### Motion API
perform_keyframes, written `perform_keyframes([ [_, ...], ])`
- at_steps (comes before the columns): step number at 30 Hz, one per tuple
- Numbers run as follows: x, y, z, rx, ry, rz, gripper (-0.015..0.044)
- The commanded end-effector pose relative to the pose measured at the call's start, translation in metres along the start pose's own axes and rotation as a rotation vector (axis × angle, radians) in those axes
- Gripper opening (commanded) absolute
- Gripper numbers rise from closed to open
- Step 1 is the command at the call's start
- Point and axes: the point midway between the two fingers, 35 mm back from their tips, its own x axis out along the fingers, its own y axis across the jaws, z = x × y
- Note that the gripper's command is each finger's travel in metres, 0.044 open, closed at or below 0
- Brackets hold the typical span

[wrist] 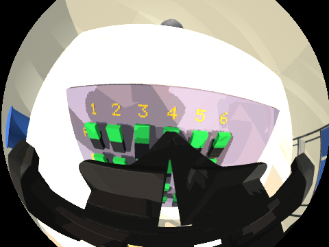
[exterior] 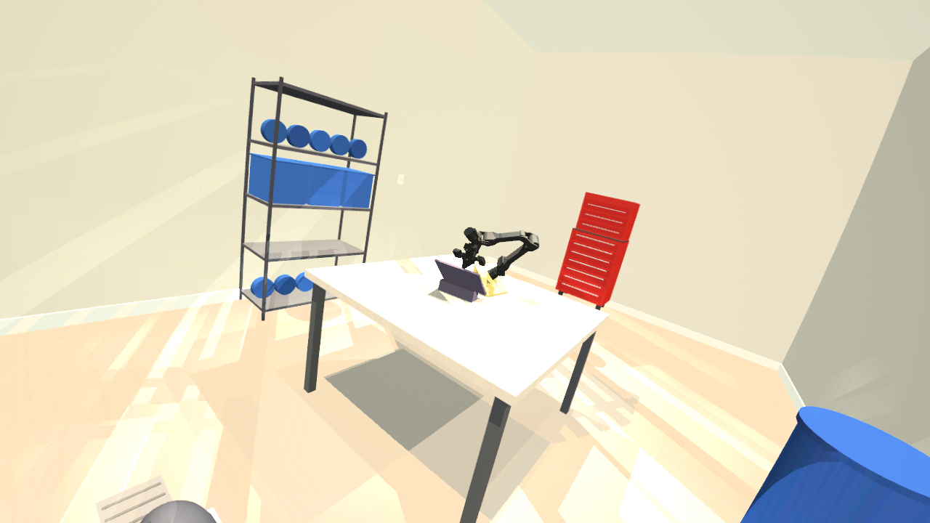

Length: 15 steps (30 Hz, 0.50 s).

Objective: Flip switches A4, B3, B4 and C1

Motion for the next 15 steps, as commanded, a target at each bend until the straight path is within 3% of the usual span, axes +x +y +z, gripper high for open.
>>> perform_keyframes([
  [1,0.001,-0.001,-0.002,0.007,0.002,-0.002,0.0],
  [5,-0.006,-0.002,-0.001,0.001,0.002,-0.004,0.0],
  [11,-0.062,-0.002,-0.005,0.008,-0.019,-0.006,0.0],
  [15,-0.064,-0.001,-0.005,0.008,-0.02,-0.005,0.0],
])
